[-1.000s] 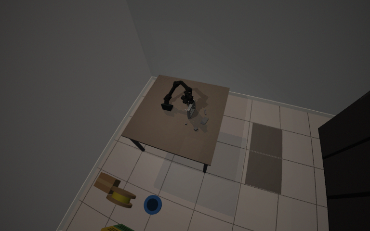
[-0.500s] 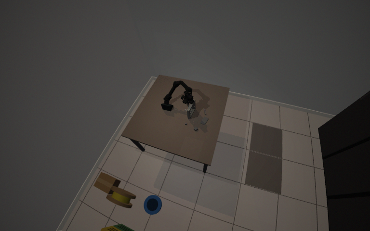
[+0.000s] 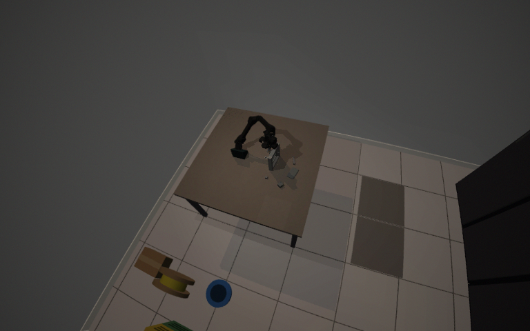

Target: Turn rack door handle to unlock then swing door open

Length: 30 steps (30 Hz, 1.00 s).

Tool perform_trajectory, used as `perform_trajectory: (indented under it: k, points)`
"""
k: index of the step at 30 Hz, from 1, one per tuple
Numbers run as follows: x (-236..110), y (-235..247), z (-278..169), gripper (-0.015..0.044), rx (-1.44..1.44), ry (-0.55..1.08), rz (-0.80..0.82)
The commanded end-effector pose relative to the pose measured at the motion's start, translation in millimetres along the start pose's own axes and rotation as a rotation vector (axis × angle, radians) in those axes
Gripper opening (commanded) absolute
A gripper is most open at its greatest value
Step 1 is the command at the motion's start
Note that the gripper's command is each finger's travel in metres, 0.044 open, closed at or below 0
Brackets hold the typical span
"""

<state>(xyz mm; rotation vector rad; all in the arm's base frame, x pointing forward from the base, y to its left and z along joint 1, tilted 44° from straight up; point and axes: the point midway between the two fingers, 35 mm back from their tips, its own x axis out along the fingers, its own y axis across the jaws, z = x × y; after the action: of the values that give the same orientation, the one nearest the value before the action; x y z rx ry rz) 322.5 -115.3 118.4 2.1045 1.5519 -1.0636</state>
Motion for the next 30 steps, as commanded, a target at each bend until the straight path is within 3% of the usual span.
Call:
perform_trajectory:
  k: [1, 30]
  points:
    - [1, 0, 0, 0.0026, -0.001, -0.003, -0.002]
    - [1, -19, 16, 0.0026, -0.490, -0.003, -0.003]
